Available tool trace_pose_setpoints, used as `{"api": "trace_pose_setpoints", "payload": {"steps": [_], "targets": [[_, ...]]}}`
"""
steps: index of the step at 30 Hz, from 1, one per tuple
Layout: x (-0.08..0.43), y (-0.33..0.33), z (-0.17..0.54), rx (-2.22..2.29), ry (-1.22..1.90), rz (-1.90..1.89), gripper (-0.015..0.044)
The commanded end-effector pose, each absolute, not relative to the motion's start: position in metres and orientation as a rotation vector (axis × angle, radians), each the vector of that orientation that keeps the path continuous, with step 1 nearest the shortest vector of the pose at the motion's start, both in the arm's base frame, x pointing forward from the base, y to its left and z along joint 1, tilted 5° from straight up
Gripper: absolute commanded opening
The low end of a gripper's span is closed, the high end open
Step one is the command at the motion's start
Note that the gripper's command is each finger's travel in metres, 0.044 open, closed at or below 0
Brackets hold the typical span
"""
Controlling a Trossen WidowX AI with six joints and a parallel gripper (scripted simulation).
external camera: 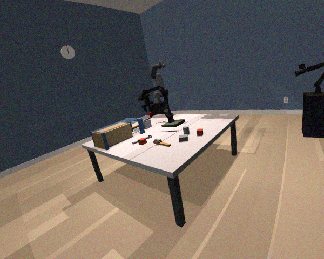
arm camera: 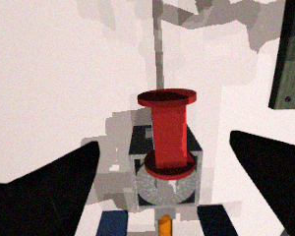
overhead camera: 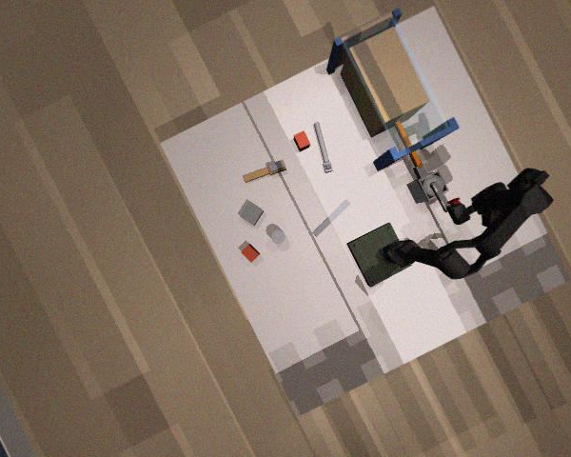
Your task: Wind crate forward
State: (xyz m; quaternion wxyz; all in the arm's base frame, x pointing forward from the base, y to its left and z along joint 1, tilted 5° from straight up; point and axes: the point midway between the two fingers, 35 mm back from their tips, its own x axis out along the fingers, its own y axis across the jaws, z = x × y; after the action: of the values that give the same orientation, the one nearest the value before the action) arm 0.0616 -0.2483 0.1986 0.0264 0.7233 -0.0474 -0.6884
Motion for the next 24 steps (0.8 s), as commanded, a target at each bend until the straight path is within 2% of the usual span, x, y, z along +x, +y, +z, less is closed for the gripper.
{"api": "trace_pose_setpoints", "payload": {"steps": [1,24], "targets": [[0.062,-0.248,0.191,2.232,-0.136,-2.124,0.044],[0.063,-0.249,0.154,2.231,-0.123,-2.131,0.044]]}}
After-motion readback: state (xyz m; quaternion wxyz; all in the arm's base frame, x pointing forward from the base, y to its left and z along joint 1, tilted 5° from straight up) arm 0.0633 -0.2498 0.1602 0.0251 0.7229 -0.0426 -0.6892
